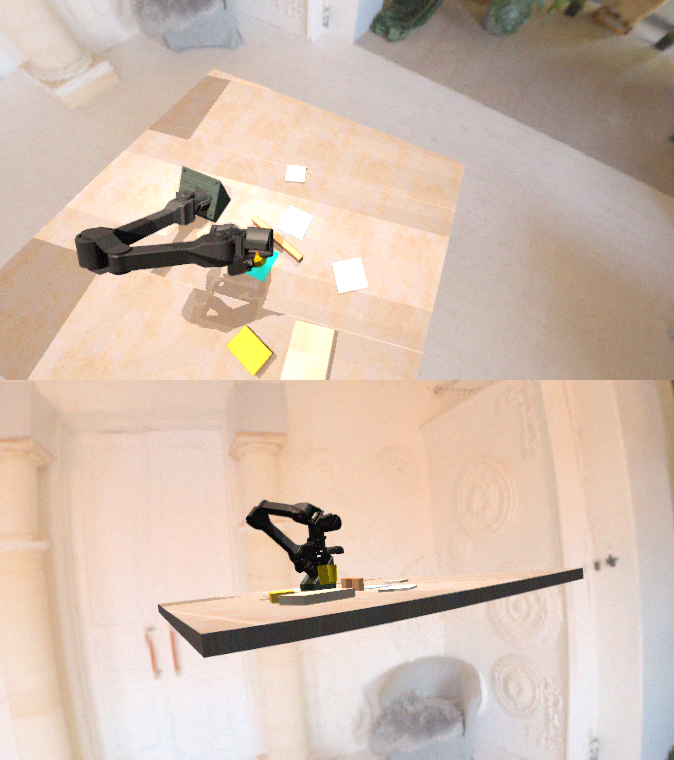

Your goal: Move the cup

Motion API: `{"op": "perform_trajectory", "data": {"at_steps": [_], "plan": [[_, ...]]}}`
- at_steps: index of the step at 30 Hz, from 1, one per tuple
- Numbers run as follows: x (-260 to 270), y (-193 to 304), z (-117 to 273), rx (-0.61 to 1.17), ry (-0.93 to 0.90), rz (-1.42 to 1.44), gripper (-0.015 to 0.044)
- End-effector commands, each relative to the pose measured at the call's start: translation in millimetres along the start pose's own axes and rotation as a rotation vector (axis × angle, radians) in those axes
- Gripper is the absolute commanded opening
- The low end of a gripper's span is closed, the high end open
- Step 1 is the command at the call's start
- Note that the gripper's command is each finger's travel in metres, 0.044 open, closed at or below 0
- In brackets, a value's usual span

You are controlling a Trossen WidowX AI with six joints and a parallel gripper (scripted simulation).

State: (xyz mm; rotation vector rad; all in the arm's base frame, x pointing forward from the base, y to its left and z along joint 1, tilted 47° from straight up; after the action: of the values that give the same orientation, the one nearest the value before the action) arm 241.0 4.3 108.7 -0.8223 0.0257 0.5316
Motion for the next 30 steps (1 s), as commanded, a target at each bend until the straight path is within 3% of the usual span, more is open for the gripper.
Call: {"op": "perform_trajectory", "data": {"at_steps": [1, 30], "plan": [[-2, 0, -7, -0.003, 0.007, 0.003, 0.0000], [-2, -1, -22, -0.003, 0.002, -0.001, 0.0000]]}}
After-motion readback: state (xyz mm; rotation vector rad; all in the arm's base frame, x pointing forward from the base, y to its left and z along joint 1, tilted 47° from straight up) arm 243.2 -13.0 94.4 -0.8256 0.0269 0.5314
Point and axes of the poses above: the point midway between the two fingers, 35 mm back from their tips, its own z axis back along the fingers, its own x axis across the jaws, y = z × x, the point moved 1 cm from there along z, back along the fingers, and after that the axes turned 8 degrees about -z, right-handed, at the moved point
